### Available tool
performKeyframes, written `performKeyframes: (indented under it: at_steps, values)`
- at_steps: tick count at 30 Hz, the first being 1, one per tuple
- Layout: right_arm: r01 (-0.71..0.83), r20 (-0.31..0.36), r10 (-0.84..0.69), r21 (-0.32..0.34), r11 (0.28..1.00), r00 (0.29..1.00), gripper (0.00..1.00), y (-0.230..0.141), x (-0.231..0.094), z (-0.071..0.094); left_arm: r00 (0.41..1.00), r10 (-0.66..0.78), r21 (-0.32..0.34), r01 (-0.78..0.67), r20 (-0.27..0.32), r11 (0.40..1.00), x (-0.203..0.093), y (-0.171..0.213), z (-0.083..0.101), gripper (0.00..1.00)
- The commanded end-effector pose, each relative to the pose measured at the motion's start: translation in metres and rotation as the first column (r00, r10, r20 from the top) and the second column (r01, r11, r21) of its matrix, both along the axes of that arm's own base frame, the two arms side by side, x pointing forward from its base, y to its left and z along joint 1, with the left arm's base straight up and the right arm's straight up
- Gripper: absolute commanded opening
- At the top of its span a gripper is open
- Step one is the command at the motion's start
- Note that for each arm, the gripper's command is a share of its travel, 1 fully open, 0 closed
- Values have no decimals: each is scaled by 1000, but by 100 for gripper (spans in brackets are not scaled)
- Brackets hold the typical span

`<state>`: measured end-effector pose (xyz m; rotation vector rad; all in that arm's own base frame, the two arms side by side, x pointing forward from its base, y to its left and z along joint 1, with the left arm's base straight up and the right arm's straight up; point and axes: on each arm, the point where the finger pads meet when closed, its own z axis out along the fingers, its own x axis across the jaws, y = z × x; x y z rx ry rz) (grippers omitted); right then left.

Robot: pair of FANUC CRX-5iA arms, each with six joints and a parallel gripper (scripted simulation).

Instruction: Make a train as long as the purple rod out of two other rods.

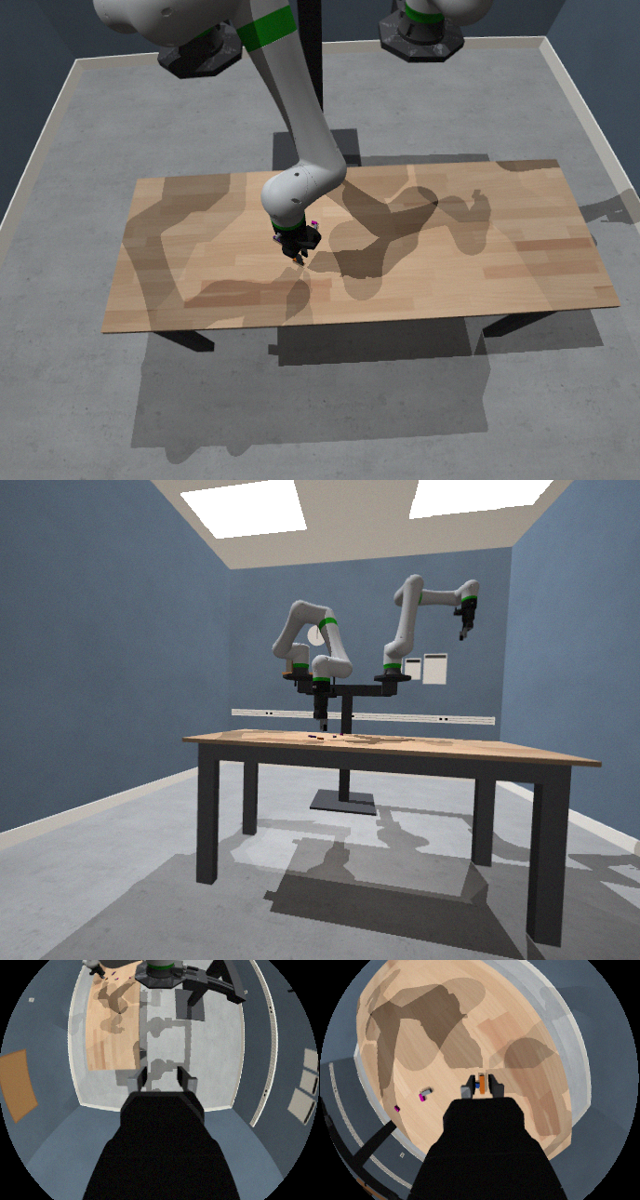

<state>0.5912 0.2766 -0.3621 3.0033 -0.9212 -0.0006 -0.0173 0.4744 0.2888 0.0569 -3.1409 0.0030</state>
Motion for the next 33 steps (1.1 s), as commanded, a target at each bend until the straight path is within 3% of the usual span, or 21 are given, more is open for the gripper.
performKeyframes:
  at_steps: [1, 19, 33]
  values:
    - [0, 2, 0, 1, 1000, 1000, 54, 1, 1, -3, 1000, 0, 2, 0, 0, 1000, 0, 0, 1, 100]
    - [0, 2, 0, 1, 1000, 1000, 54, 1, 1, -24, 1000, 0, 2, 0, 0, 1000, 0, 0, 1, 100]
    - [0, 2, 0, 1, 1000, 1000, 54, 1, 1, -27, 1000, 0, 2, 0, 0, 1000, 0, 0, 1, 100]
